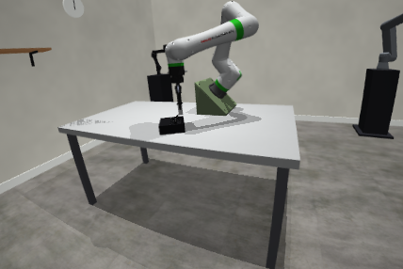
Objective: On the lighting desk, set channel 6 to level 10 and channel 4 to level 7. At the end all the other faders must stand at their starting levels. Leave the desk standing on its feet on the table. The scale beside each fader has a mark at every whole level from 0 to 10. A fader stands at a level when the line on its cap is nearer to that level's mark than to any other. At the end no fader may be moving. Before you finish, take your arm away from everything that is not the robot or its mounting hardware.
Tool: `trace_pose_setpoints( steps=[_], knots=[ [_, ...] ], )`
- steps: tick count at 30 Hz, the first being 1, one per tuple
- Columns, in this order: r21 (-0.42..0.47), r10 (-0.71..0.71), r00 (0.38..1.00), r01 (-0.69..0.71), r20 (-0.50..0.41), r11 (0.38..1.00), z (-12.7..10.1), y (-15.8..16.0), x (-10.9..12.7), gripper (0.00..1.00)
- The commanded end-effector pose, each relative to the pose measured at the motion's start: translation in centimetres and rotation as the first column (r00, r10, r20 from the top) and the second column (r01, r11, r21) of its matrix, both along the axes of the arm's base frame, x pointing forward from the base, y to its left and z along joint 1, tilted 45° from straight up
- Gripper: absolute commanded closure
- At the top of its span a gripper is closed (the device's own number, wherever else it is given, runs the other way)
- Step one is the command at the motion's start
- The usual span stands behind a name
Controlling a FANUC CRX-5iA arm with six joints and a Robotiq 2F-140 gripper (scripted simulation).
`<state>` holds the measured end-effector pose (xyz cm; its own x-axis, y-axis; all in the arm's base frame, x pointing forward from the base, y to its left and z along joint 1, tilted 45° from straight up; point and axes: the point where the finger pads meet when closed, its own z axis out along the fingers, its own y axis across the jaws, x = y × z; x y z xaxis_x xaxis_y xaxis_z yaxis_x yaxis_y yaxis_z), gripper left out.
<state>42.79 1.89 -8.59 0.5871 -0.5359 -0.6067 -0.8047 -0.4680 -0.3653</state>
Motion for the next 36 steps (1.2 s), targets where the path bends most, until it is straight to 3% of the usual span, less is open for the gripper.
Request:
trace_pose_setpoints(
  steps=[1,36],
  knots=[
    [0.000,0.000,1.000,0.000,0.000,1.000,0.00,-0.02,0.01,1.00],
    [0.000,0.000,1.000,0.000,0.000,1.000,-0.83,0.80,-0.09,1.00]
  ],
)
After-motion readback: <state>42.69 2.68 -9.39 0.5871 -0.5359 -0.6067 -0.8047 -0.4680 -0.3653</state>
